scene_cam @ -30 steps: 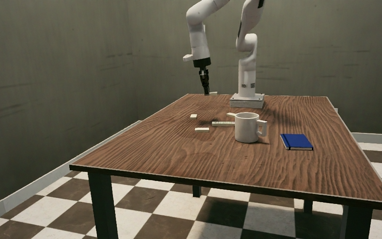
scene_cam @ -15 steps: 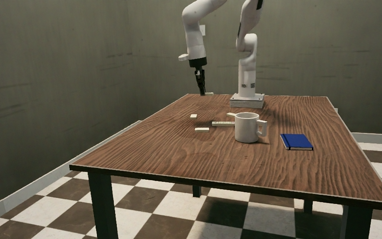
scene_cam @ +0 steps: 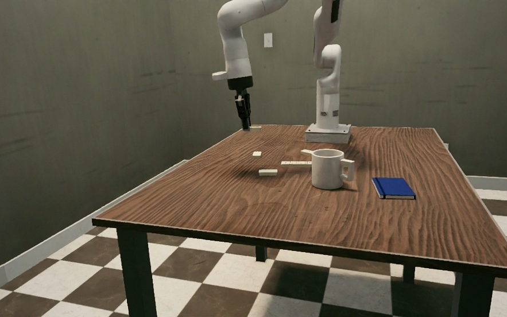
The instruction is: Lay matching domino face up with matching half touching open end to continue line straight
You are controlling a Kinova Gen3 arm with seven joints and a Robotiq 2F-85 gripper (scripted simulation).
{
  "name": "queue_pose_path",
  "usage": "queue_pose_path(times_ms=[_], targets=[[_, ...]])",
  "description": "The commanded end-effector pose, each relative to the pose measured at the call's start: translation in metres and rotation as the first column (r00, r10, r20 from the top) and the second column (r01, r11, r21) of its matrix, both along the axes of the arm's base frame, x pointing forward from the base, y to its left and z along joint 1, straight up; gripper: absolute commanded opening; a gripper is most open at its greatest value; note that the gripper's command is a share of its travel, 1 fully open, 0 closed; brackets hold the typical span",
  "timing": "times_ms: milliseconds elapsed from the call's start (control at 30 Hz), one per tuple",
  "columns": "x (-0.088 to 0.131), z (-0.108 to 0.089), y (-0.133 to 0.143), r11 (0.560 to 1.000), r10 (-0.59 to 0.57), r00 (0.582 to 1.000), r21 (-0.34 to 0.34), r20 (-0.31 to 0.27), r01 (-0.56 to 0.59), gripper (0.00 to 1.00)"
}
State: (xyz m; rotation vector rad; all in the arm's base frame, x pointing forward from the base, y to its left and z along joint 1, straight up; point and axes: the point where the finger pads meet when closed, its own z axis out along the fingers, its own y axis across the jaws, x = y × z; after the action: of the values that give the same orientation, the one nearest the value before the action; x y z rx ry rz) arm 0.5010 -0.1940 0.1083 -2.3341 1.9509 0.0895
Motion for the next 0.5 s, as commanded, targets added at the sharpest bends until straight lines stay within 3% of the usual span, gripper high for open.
queue_pose_path(times_ms=[0,233,467], targets=[[0.035,0.000,-0.015,1.000,0.000,1.000,0.007,-0.010,0.000,0.32],[0.076,-0.004,-0.029,1.000,0.007,1.000,0.017,-0.022,-0.007,0.32],[0.090,-0.007,-0.034,1.000,0.012,0.999,0.024,-0.031,-0.011,0.32]])
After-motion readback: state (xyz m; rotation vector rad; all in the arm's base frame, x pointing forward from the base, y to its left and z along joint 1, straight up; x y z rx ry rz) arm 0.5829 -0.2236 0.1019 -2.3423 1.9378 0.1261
